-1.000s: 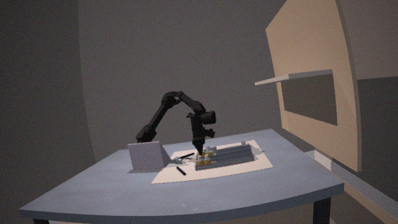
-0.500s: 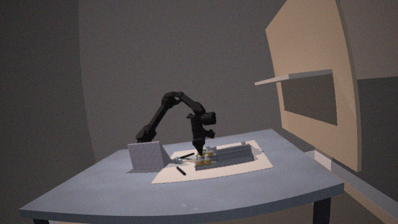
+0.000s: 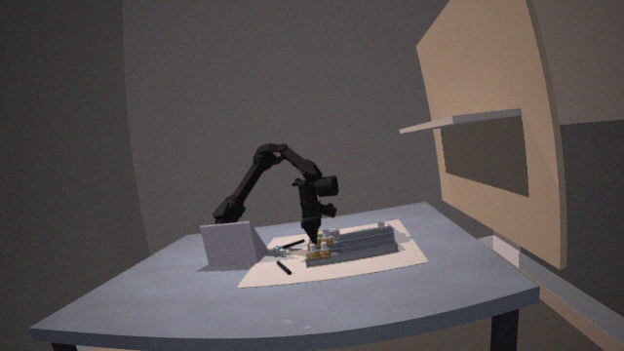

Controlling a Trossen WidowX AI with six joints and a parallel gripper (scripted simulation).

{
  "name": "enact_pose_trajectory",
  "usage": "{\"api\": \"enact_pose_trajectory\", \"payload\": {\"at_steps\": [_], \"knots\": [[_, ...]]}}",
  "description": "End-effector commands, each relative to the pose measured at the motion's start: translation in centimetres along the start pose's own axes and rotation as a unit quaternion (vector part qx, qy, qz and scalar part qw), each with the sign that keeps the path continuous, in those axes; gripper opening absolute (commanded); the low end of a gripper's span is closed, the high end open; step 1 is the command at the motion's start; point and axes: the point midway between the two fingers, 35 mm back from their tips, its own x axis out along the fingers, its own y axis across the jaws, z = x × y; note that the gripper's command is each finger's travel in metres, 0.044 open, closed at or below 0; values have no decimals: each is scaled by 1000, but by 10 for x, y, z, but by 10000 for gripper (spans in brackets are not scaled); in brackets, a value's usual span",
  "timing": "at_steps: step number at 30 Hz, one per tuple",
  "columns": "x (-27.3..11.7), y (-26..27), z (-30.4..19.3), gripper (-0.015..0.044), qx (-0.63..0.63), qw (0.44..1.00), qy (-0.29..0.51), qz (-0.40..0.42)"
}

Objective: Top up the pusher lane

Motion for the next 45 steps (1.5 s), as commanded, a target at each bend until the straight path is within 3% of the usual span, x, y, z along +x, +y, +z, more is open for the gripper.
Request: {"api": "enact_pose_trajectory", "payload": {"at_steps": [1,45], "knots": [[0,2,2,0,-1,1000,-5,4],[0,0,-6,0,-1,1000,-5,4]]}}
